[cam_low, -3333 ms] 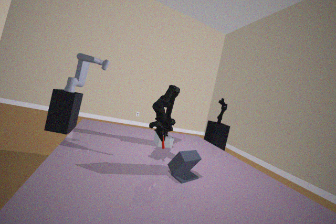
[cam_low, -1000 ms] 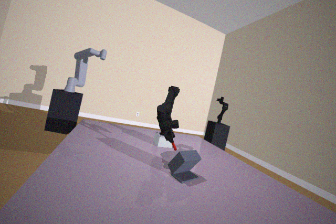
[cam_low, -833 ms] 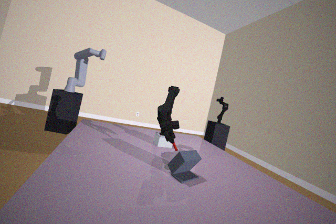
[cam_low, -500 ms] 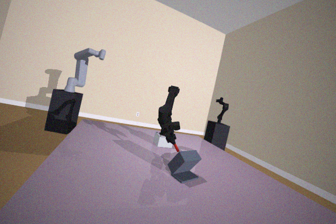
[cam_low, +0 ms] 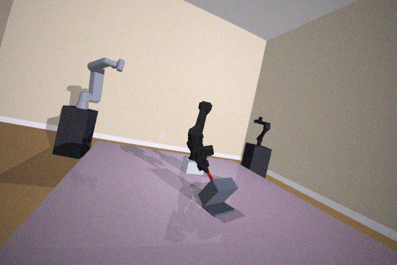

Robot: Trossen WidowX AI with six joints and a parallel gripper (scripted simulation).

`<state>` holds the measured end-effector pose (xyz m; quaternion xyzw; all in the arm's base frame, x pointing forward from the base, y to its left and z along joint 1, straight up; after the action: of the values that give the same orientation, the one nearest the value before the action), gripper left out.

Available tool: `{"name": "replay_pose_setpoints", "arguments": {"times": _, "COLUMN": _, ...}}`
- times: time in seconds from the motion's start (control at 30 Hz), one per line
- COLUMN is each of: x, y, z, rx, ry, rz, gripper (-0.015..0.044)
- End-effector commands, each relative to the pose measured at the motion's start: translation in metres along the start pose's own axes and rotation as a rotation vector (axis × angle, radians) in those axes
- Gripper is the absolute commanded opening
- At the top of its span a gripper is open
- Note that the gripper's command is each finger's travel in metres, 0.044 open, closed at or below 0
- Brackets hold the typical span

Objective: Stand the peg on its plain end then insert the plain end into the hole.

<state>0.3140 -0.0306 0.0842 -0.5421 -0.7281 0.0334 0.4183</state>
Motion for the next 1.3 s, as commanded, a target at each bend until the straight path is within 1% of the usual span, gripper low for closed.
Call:
{"name": "replay_pose_setpoints", "arguments": {"times": 0.0, "x": 0.000, "y": 0.005, "z": 0.000, "rx": -0.002, "ry": 0.002, "rz": -0.001, "gripper": 0.0000}}
{"name": "replay_pose_setpoints", "arguments": {"times": 0.37, "x": 0.000, "y": 0.020, "z": 0.000, "rx": -0.003, "ry": 0.000, "rz": -0.002, "gripper": 0.0000}}
{"name": "replay_pose_setpoints", "arguments": {"times": 0.5, "x": 0.000, "y": 0.016, "z": 0.002, "rx": 0.003, "ry": -0.002, "rz": -0.004, "gripper": 0.0000}}
{"name": "replay_pose_setpoints", "arguments": {"times": 1.27, "x": 0.000, "y": 0.018, "z": 0.000, "rx": 0.003, "ry": -0.002, "rz": -0.004, "gripper": 0.0000}}
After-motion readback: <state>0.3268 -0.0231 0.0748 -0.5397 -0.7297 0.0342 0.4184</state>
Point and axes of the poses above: the point midway between the two fingers, 35 mm back from their tips, its own y axis out along the fingers, its own z axis across the jaws, x = y × z, the point moved 4 cm from there along -y, back along the fingers, and after that the axes turned 4 degrees about -y, right-handed, at the moved point
